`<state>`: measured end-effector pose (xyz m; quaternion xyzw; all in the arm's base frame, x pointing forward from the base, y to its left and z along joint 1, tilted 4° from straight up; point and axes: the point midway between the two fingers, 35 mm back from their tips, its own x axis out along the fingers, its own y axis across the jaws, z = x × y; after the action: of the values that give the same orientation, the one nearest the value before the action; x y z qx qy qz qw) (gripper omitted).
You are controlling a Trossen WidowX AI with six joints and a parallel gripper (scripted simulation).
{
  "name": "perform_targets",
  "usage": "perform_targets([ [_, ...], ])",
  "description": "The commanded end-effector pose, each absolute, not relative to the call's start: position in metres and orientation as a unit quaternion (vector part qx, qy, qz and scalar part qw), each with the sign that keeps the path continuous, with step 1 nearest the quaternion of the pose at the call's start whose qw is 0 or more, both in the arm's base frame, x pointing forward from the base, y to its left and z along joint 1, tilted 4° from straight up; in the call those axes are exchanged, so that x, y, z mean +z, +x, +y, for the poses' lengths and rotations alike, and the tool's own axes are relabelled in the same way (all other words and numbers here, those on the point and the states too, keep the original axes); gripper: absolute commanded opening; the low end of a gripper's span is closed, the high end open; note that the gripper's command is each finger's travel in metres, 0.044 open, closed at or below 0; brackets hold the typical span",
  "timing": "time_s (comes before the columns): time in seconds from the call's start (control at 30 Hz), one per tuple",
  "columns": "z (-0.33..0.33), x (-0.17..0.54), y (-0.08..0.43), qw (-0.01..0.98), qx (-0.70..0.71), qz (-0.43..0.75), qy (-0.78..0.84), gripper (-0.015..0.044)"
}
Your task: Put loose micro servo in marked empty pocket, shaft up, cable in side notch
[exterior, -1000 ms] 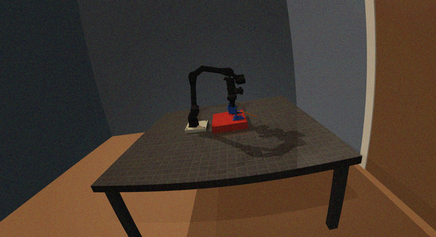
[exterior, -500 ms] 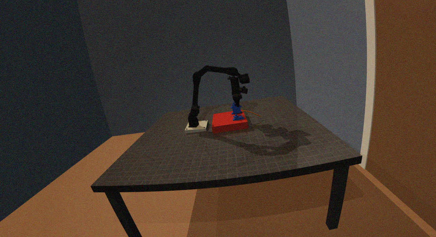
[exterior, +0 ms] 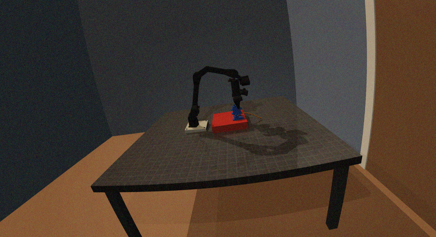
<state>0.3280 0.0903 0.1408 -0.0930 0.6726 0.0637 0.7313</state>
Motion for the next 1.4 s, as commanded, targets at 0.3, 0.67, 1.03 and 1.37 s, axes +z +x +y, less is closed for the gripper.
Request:
perform_targets([
  [0.3,0.09,0.137,0.329,0.733,0.064,0.671,-0.094,0.0],
  [0.67,0.09,0.137,0.329,0.728,0.091,0.668,-0.124,0.0],
  [1.03,0.089,0.132,0.329,0.728,0.091,0.668,-0.124,0.0],
  [1.37,0.089,0.123,0.33,0.728,0.091,0.668,-0.124,0.0],
])
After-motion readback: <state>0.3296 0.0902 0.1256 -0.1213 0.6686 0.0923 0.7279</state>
